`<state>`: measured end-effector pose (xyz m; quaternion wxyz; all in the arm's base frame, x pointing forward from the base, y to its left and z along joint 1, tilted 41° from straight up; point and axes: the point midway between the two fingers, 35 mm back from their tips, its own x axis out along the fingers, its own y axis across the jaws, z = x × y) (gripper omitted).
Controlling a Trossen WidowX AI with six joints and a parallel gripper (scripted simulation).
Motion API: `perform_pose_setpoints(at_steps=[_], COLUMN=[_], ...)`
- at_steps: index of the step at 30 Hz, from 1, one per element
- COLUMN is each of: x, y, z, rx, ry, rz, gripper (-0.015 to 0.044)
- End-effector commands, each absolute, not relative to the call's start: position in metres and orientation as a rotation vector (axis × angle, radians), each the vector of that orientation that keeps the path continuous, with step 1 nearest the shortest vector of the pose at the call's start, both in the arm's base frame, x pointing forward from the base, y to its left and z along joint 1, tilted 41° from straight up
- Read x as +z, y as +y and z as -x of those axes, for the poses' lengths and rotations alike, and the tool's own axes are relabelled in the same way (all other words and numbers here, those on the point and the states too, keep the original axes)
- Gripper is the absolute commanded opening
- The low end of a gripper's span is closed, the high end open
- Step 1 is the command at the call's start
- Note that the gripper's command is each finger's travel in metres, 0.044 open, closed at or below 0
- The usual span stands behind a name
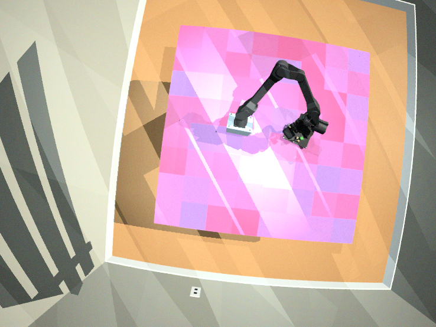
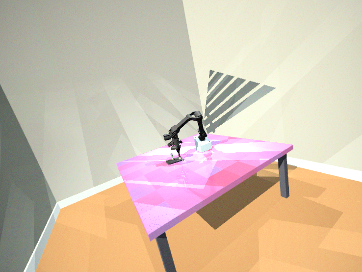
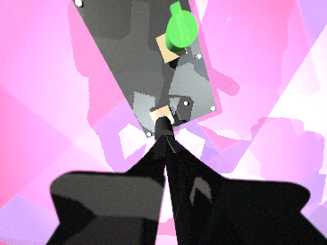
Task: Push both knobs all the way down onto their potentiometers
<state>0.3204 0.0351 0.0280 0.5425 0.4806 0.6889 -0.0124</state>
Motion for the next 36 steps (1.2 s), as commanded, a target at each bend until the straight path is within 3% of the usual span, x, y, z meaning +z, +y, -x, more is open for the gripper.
perform_pose_setpoints(at_steps=[1,36], x=[0.0272,0.0227], y=[0.0364,0.0403], z=[-0.32,-0.3203], rx=[-0.031,-0.031], ry=[1.637,1.637], rz=[-1.15,-1.15], gripper=[0.0,0.0])
